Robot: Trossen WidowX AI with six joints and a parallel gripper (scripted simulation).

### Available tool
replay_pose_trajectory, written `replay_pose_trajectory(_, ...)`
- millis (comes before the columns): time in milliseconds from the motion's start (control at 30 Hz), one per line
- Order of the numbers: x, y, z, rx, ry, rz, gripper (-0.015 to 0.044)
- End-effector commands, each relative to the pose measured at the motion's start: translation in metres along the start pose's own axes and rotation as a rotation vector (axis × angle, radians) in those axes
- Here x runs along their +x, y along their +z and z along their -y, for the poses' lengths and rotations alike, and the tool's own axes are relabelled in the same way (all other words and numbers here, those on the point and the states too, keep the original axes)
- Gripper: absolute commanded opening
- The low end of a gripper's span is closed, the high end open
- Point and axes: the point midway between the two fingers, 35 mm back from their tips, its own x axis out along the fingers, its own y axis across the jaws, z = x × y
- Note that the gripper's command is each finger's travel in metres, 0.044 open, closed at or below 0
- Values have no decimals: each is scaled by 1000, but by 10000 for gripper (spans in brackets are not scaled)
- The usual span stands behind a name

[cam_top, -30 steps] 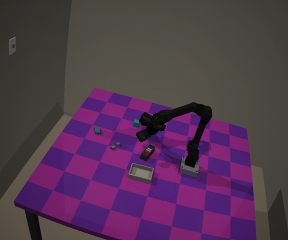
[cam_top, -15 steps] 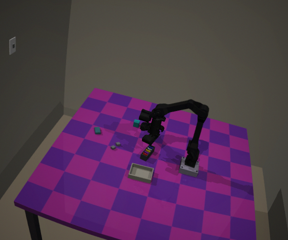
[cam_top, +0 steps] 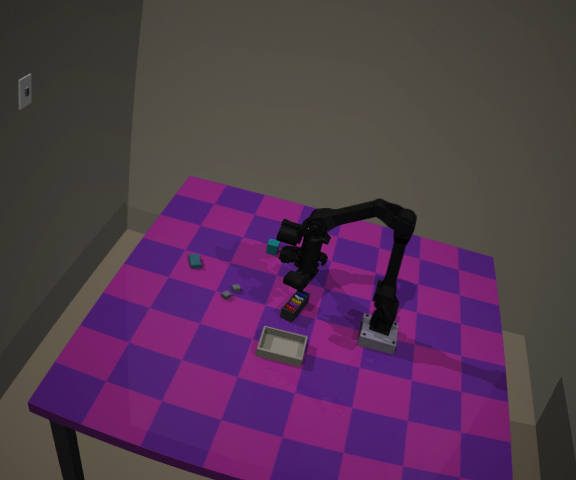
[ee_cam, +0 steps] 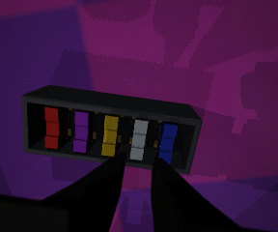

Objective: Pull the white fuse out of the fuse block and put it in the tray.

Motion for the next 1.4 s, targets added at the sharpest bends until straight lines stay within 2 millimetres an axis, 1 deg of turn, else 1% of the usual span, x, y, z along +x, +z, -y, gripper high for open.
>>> replay_pose_trajectory(0,6,-1,0,-6,3,-4,74)
replay_pose_trajectory(633,24,-1,-1,-6,3,-4,74)
replay_pose_trajectory(933,26,-1,-1,-6,3,-4,74)
replay_pose_trajectory(1367,35,-1,-1,-6,3,-4,74)
